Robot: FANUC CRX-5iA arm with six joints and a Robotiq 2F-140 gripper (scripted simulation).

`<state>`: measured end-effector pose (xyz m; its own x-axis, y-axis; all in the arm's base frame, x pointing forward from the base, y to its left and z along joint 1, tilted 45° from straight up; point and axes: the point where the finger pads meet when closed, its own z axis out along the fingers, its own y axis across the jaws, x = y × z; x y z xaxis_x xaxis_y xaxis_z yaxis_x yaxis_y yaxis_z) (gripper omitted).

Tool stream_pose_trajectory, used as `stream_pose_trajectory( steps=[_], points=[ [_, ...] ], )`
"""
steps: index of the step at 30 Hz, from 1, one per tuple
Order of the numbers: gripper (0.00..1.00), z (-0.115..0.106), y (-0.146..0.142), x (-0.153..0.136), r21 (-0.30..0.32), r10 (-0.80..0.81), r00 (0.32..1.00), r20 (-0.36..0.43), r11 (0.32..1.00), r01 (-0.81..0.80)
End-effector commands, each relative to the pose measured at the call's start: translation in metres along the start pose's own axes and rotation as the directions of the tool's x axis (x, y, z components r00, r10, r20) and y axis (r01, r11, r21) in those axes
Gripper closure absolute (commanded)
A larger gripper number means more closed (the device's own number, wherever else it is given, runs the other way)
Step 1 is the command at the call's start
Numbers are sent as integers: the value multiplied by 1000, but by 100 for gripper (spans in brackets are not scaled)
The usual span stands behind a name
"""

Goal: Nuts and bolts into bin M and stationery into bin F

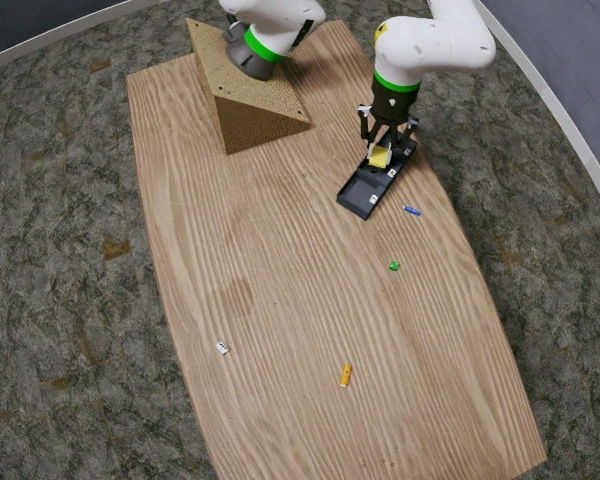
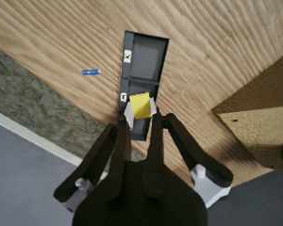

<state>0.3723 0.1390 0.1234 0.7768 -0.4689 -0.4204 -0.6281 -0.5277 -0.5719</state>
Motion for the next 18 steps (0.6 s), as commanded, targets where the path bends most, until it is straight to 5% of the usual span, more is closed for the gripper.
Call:
stream_pose_trajectory(
  steps=[1, 12, 18],
  points=[
    [71, -1, -10, -23, -1, -156, 988, -3, 988, 156],
    [71, 0, -30, -73, -3, -458, 889, 0, 889, 458],
    [71, 0, -31, -75, -4, -614, 790, 1, 790, 614]
  ],
)
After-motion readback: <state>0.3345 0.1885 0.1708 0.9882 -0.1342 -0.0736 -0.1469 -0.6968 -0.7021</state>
